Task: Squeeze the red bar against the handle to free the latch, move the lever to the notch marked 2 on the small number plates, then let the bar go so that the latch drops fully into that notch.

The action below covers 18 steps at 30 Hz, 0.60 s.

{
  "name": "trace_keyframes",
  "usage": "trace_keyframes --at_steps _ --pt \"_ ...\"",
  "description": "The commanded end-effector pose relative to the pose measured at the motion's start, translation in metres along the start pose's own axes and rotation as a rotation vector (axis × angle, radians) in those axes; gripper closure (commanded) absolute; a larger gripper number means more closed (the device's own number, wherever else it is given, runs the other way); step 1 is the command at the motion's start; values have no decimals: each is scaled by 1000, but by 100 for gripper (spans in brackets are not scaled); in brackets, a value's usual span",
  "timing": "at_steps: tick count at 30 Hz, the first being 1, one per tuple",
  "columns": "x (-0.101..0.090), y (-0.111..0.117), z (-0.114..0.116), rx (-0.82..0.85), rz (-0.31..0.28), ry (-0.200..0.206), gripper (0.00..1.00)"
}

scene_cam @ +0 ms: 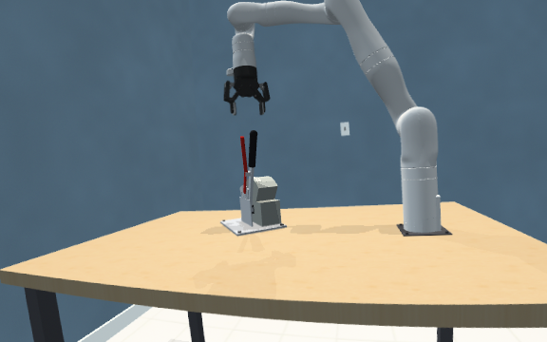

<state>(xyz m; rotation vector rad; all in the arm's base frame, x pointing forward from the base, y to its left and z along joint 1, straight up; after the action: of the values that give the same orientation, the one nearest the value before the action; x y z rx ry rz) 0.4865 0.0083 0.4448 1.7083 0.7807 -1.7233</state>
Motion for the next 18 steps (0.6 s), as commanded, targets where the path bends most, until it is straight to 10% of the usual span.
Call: trace_keyframes --at_steps 1,14,15,18 --pt "-2 2 3 1 3 2 0" --pt "-4 3 6 0 4 2 0" --pt "-4 3 6 0 4 2 100" --pt "-4 3 6 0 4 2 100"
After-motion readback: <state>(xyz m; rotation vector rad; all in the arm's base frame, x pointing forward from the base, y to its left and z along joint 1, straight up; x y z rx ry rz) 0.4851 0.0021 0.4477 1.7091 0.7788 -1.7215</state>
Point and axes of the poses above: the point where the finger pads meet when closed, its own x axis out along the fingers, its own z axis across the jaws, y = z × x, the point moved 7 cm from there along -x, back along the fingers, and after that the axes turned 7 degrees about -x, right-handed, at the moved point
